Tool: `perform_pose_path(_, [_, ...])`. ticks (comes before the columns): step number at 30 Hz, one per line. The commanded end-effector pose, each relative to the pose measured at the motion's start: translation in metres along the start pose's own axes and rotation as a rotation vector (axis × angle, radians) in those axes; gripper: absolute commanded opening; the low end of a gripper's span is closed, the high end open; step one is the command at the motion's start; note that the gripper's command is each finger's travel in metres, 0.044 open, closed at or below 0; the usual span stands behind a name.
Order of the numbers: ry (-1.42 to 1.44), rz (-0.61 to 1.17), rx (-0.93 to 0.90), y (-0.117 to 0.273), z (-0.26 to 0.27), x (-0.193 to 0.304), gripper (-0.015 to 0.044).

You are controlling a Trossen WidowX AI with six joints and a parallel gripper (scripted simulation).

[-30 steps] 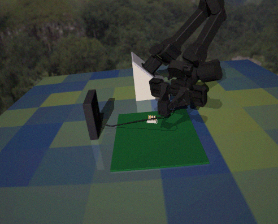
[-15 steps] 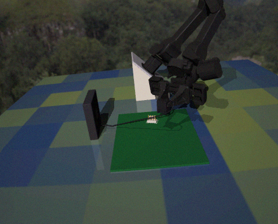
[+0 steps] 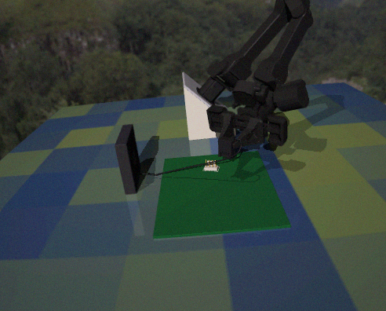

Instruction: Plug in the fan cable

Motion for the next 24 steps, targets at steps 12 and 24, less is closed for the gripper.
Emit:
perform_pose_path(12, [-0.006,-0.004,0.003,-0.003,0.004,0.012,0.0000])
perform_pose_path(24, [-0.006,-0.003,0.003,-0.005,0.006,0.022,0.0000])
Point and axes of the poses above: the point midway between the two fingers, 35 mm back from their tips, its own y axis back along the fingers, its own z axis across the jaws, x = y × z, the point moved 1 cm from there along y, back along the fingers, and after that the axes turned 13 degrees about y, right-handed, at the moved point
